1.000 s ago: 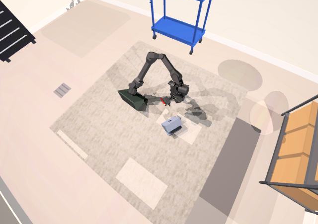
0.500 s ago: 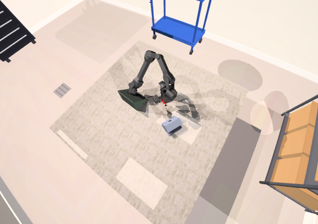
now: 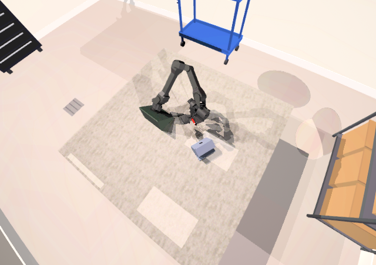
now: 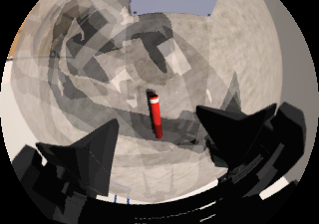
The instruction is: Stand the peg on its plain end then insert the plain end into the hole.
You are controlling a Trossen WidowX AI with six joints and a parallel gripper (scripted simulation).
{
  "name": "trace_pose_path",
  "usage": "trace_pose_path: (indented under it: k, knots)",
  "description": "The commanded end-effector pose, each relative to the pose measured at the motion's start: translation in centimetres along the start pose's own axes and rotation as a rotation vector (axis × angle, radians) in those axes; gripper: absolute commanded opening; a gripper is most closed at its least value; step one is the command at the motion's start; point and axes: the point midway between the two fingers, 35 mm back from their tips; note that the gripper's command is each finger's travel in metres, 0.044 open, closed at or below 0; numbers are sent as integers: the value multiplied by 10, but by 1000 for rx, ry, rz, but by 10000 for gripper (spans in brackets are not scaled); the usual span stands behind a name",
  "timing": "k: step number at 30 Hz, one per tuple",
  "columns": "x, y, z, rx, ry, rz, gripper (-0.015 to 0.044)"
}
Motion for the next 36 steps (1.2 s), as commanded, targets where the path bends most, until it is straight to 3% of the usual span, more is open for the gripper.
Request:
trace_pose_path:
  k: [1,30,36]
  knots:
    - [-8,0,1,-7,6,-1,440]
    - [-51,-1,5,-7,10,-5,440]
    - [-51,-1,5,-7,10,-5,282]
Point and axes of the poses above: the point midway between the two fingers, 35 mm back from their tips, its own x axis back along the fingers, its own y axis across the jaws, z = x × y, and after that the axes turned 11 degrees about -x, right-handed
